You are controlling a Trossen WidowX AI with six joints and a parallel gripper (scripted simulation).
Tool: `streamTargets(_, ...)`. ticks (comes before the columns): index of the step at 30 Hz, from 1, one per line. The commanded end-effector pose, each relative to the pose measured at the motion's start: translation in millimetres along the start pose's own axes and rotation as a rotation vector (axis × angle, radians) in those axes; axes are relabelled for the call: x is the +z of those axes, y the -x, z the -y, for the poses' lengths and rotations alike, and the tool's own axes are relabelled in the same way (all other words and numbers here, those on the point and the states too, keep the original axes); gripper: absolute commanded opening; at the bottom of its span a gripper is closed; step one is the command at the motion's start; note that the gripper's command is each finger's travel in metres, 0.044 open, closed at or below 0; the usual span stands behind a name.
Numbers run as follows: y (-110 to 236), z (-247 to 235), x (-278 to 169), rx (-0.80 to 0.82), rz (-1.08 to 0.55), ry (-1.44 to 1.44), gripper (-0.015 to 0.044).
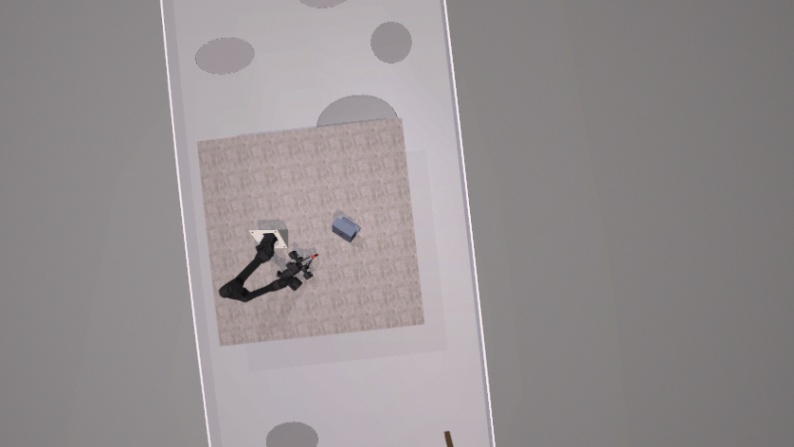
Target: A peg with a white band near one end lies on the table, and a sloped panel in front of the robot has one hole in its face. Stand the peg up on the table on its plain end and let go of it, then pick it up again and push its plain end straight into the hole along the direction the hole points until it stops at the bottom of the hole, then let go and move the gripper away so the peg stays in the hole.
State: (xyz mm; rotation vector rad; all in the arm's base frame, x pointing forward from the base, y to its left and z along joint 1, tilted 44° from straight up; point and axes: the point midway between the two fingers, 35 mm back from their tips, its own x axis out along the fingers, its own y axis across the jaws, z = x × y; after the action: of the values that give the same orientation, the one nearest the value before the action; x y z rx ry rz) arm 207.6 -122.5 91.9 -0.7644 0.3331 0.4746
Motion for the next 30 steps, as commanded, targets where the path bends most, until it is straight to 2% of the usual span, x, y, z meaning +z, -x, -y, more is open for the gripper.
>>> streamTargets(1,0.9,-0.3,-2.4,0.0,-0.001,0.0,0.005)
streamTargets(11,1.3,-0.1,-1.7,-0.001,0.007,0.0,0.005)
streamTargets(14,1.0,0.1,-0.6,-0.002,0.011,-0.001,0.0129)
streamTargets(30,1.0,0.1,-0.6,-0.002,0.011,-0.001,0.013)
